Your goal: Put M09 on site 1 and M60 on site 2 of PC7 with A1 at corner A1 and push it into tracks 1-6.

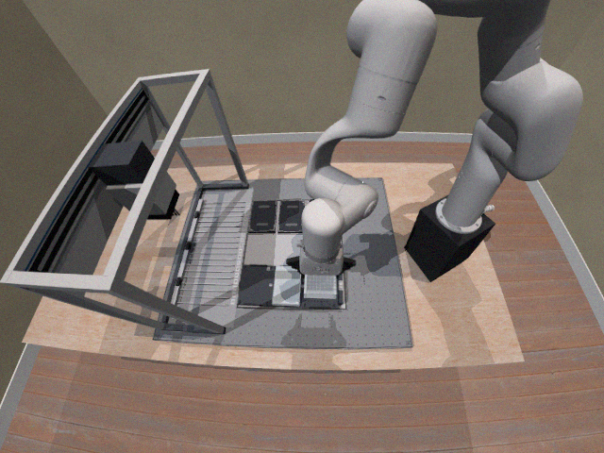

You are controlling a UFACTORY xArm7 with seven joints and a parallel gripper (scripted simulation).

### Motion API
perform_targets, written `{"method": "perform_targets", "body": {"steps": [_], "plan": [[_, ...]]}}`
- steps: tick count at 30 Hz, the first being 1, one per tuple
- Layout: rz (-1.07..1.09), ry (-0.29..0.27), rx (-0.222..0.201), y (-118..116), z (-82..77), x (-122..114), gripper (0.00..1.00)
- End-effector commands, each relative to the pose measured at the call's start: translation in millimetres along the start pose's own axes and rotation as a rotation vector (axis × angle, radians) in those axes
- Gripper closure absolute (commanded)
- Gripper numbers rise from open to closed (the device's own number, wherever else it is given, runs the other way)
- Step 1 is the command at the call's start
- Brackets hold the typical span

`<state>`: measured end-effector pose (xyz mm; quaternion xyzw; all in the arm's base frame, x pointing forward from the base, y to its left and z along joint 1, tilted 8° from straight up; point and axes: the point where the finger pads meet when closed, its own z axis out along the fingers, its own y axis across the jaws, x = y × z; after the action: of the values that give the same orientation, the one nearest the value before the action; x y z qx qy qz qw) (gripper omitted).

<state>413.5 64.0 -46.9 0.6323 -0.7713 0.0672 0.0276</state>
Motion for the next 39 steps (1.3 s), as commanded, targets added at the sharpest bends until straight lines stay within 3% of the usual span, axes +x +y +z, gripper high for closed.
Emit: {"method": "perform_targets", "body": {"steps": [1,39], "plan": [[0.000,-0.001,0.004,-1.7,6.8,-0.9,1.00],[0.000,-0.001,0.004,-1.8,63.5,-0.9,1.00]]}}
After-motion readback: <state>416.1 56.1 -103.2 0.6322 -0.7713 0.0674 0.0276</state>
